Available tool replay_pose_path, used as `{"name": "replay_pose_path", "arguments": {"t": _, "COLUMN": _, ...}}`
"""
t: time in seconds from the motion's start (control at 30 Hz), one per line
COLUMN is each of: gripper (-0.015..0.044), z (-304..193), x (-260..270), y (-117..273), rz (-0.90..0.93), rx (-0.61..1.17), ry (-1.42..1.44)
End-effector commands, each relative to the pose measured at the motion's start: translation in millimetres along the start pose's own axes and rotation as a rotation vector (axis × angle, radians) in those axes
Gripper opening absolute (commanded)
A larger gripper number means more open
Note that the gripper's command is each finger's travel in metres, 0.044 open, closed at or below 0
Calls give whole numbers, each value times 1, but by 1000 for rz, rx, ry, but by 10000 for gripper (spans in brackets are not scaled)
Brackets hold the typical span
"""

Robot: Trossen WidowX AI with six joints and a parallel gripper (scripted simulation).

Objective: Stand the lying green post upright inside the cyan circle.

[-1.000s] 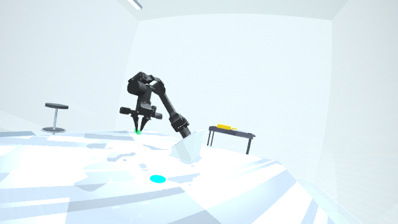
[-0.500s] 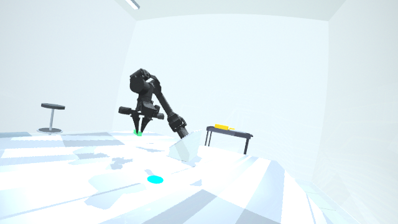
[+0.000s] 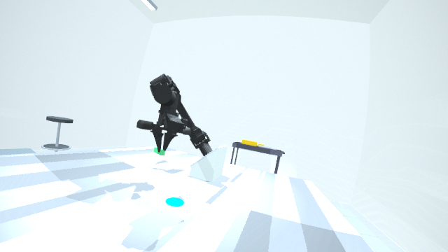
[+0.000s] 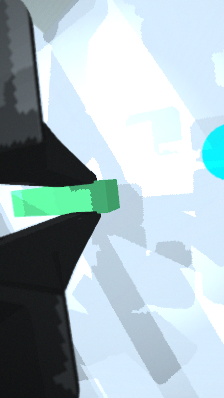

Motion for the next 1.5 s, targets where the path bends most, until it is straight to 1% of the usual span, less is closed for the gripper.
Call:
{"name": "replay_pose_path", "arguments": {"t": 0.0, "gripper": 23, "z": 11, "x": 1, "y": 1, "rz": 3, "rx": -2, "ry": 9}}
{"name": "replay_pose_path", "arguments": {"t": 0.93, "gripper": 23, "z": 94, "x": 19, "y": 0, "rz": 7, "rx": 22, "ry": 90}}
{"name": "replay_pose_path", "arguments": {"t": 1.13, "gripper": 23, "z": 98, "x": 21, "y": -1, "rz": 11, "rx": 20, "ry": 93}}
{"name": "replay_pose_path", "arguments": {"t": 1.47, "gripper": 23, "z": 95, "x": 21, "y": -9, "rz": 68, "rx": -30, "ry": 90}}
Point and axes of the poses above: the point midway between the two fingers, 35 mm back from their tips, its own y axis back along the fingers, its own x axis across the jaws, z = x × y, the point moved 5 cm from there along y, back along the fingers, and after that the axes turned 3 degrees about y, right-handed, at the moved point
